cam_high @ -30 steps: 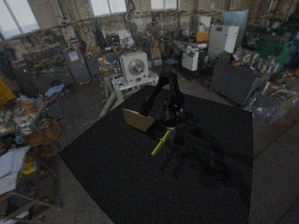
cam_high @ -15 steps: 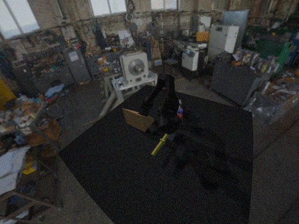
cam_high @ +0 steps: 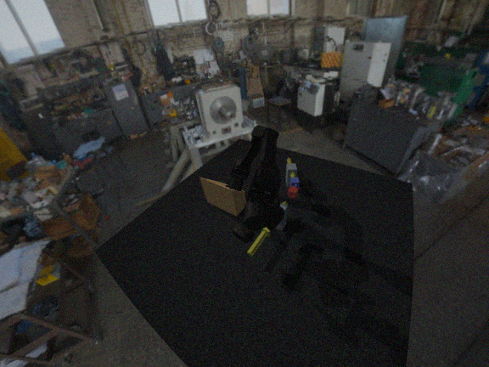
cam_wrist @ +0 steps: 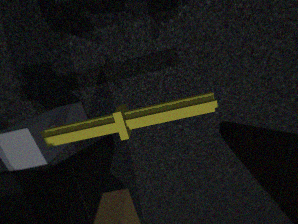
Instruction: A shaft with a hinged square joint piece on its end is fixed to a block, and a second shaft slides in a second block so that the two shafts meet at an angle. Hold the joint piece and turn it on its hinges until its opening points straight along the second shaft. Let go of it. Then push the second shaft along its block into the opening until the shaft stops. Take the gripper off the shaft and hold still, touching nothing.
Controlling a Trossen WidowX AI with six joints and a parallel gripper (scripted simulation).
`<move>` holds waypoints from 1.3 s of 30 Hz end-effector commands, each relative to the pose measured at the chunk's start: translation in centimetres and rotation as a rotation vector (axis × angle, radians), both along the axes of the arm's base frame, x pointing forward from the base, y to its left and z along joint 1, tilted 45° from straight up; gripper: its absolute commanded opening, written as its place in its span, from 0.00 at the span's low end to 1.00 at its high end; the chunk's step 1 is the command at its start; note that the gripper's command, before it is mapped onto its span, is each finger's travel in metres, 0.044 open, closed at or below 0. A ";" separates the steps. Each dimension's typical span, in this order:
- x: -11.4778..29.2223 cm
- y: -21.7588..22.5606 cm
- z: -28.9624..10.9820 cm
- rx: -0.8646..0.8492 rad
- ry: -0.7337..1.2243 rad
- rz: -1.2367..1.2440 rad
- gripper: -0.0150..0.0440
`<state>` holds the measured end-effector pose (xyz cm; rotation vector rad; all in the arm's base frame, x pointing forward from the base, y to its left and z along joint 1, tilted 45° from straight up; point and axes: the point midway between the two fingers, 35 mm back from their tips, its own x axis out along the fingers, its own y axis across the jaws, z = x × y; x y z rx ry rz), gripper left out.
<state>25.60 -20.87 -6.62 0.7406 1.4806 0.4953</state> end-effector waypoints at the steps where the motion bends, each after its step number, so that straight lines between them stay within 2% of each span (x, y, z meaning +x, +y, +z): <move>1: -0.4 -1.4 -1.1 -0.037 -0.071 0.074 1.00; 9: -0.4 -1.4 -1.2 -0.037 -0.058 0.062 1.00; 39: 0.0 1.7 -4.7 0.022 0.671 -0.678 1.00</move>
